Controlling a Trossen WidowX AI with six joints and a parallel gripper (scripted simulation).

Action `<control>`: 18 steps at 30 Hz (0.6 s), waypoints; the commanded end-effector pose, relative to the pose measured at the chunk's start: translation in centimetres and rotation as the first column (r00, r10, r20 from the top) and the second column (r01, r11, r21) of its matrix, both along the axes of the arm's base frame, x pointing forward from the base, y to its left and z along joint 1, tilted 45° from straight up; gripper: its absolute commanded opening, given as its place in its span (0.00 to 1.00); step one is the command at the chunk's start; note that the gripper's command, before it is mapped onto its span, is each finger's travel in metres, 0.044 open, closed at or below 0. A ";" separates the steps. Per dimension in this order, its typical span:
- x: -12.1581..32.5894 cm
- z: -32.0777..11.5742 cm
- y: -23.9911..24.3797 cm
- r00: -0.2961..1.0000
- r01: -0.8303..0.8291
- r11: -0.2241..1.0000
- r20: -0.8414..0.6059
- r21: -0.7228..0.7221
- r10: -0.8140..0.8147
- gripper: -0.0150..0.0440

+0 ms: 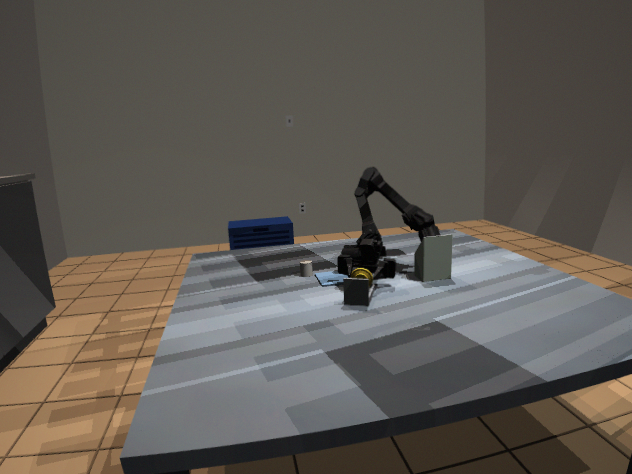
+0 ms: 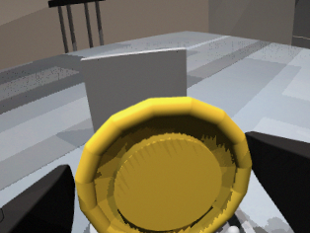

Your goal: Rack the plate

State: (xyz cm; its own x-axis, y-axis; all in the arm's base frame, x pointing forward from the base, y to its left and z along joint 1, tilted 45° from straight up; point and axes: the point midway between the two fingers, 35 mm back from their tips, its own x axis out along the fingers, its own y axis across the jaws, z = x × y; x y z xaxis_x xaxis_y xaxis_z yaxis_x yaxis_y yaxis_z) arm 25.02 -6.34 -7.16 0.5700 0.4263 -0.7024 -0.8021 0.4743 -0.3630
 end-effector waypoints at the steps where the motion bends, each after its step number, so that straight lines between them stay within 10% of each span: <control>1: 0.0 0.0 0.0 1.000 0.000 1.000 0.000 0.000 0.000 0.93; 18: 2.7 8.0 7.1 0.999 0.009 1.000 -0.036 0.029 -0.008 0.93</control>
